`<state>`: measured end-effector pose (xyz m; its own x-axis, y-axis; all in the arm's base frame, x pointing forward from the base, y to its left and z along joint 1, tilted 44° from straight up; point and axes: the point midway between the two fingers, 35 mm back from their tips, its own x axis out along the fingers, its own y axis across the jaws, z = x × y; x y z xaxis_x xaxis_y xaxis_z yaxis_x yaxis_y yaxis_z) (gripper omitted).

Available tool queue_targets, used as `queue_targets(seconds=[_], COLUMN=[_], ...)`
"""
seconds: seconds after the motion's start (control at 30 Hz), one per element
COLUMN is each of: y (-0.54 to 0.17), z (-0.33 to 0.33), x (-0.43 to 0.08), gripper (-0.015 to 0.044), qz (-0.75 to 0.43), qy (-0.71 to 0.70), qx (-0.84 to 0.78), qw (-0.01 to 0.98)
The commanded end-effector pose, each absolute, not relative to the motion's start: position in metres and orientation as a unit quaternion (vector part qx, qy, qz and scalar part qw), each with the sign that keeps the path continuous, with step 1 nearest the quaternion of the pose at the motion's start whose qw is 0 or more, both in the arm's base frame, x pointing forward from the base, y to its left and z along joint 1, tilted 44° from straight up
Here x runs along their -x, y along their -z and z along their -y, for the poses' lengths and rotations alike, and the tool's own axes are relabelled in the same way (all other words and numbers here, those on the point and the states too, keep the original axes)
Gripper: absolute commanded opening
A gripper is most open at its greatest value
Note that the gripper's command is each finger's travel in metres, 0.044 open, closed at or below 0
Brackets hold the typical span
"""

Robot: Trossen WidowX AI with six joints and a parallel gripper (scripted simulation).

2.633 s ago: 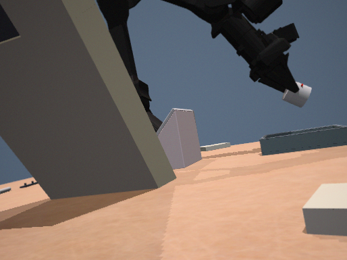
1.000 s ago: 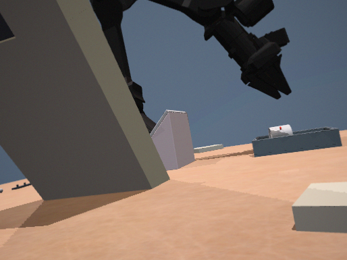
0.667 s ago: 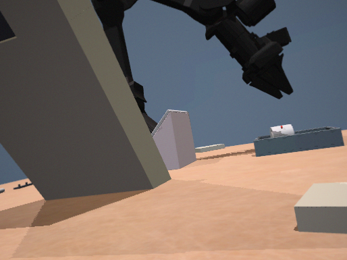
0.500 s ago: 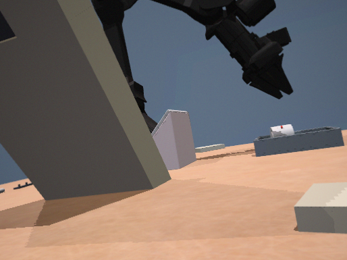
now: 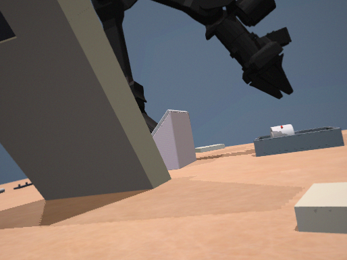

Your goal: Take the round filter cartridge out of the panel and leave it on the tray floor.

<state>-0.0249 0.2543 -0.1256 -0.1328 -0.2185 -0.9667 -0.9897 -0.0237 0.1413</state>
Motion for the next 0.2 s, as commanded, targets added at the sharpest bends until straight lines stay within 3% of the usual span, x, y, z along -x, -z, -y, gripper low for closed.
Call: queue_targets(seconds=[0.0,0.17], y=[0.1257,0.1257], z=[-0.2533,-0.2533], x=[0.0250,0.0250], gripper=[0.0440,0.0440], qz=[-0.575,-0.575], qy=[-0.485,-0.485], qx=[0.526,0.526], qw=[0.397,0.397])
